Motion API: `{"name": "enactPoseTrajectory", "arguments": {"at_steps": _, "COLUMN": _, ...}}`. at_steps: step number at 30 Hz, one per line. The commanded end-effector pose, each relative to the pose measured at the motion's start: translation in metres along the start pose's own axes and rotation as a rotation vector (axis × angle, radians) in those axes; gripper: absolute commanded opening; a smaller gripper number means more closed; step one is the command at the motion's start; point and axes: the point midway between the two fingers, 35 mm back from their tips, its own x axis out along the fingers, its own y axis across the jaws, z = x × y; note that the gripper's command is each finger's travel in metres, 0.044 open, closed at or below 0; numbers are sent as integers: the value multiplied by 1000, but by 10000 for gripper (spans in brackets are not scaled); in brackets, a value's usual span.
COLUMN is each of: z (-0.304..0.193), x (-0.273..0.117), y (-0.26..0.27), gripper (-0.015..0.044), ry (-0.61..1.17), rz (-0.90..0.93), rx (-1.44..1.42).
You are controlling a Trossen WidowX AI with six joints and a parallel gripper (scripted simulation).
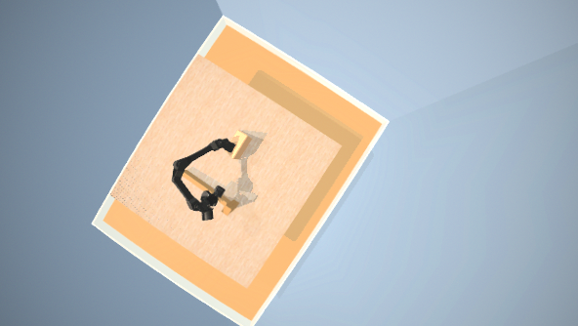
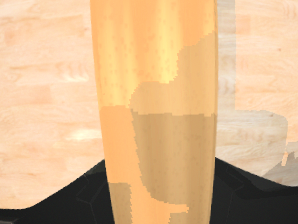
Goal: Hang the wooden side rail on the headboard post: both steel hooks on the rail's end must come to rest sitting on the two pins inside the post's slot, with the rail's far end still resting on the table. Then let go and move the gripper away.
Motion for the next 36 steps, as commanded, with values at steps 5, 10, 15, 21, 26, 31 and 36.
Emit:
{"name": "enactPoseTrajectory", "arguments": {"at_steps": 5, "z": -5, "x": -6, "y": 2, "gripper": 0, "ry": 8, "rz": 19, "rx": 0}}
{"name": "enactPoseTrajectory", "arguments": {"at_steps": 10, "z": -6, "x": -7, "y": 3, "gripper": 0, "ry": 8, "rz": 19, "rx": 0}}
{"name": "enactPoseTrajectory", "arguments": {"at_steps": 15, "z": -6, "x": -7, "y": 3, "gripper": 0, "ry": 8, "rz": 19, "rx": 0}}
{"name": "enactPoseTrajectory", "arguments": {"at_steps": 21, "z": -7, "x": -8, "y": 2, "gripper": 0, "ry": 8, "rz": 19, "rx": 0}}
{"name": "enactPoseTrajectory", "arguments": {"at_steps": 26, "z": -7, "x": -8, "y": 2, "gripper": 0, "ry": 8, "rz": 19, "rx": 0}}
{"name": "enactPoseTrajectory", "arguments": {"at_steps": 31, "z": -7, "x": -7, "y": 2, "gripper": 0, "ry": 8, "rz": 19, "rx": 0}}
{"name": "enactPoseTrajectory", "arguments": {"at_steps": 36, "z": -7, "x": -6, "y": 2, "gripper": 0, "ry": 8, "rz": 19, "rx": 0}}
